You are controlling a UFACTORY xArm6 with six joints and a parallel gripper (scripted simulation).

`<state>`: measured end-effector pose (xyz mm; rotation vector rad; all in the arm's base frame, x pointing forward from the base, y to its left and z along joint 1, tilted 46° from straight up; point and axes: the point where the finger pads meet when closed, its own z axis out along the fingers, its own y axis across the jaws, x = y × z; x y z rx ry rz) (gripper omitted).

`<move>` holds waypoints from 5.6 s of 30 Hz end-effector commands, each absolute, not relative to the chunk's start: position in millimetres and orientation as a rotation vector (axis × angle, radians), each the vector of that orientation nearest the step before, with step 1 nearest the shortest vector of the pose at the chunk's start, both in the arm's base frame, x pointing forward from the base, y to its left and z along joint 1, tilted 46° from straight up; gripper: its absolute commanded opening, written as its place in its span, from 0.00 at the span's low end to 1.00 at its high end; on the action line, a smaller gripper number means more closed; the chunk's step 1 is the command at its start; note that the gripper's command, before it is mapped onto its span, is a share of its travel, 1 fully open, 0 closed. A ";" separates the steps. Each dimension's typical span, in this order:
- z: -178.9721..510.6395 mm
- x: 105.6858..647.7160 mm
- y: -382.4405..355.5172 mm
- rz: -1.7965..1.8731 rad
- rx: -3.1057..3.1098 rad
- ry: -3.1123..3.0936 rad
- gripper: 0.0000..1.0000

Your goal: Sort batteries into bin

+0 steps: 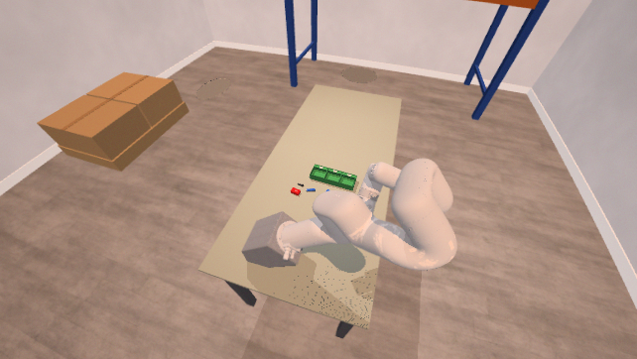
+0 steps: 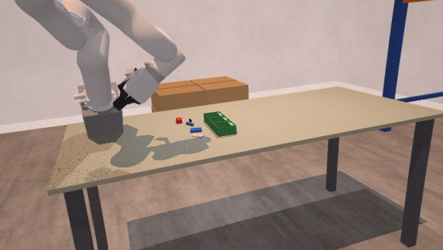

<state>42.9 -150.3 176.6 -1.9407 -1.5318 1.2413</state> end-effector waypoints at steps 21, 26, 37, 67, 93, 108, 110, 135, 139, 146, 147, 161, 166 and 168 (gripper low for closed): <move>157.8 128.8 -168.9 1.490 -2.528 -1.319 0.07; 151.0 153.8 -168.4 1.503 -2.704 -1.244 0.07; 139.4 191.5 -163.4 1.472 -2.974 -1.109 0.07; 98.7 289.3 -123.1 1.016 -3.661 -0.565 0.07; 54.6 357.0 -61.9 0.366 -3.925 0.008 0.07; 32.5 379.9 -28.3 0.050 -3.923 0.286 0.07; 32.5 380.0 -28.3 0.050 -3.923 0.286 0.07; 36.6 423.9 -136.5 -0.037 -3.904 0.492 0.07; 37.8 436.5 -167.4 -0.037 -3.904 0.492 0.07; 39.9 458.5 -221.4 -0.037 -3.905 0.492 0.07; 40.2 461.6 -229.2 -0.037 -3.905 0.492 0.07; 29.0 460.9 -241.7 -0.037 -3.905 0.492 0.07; 19.7 459.9 -251.1 -0.037 -3.905 0.492 0.07; 19.7 459.9 -251.1 -0.037 -3.905 0.492 0.07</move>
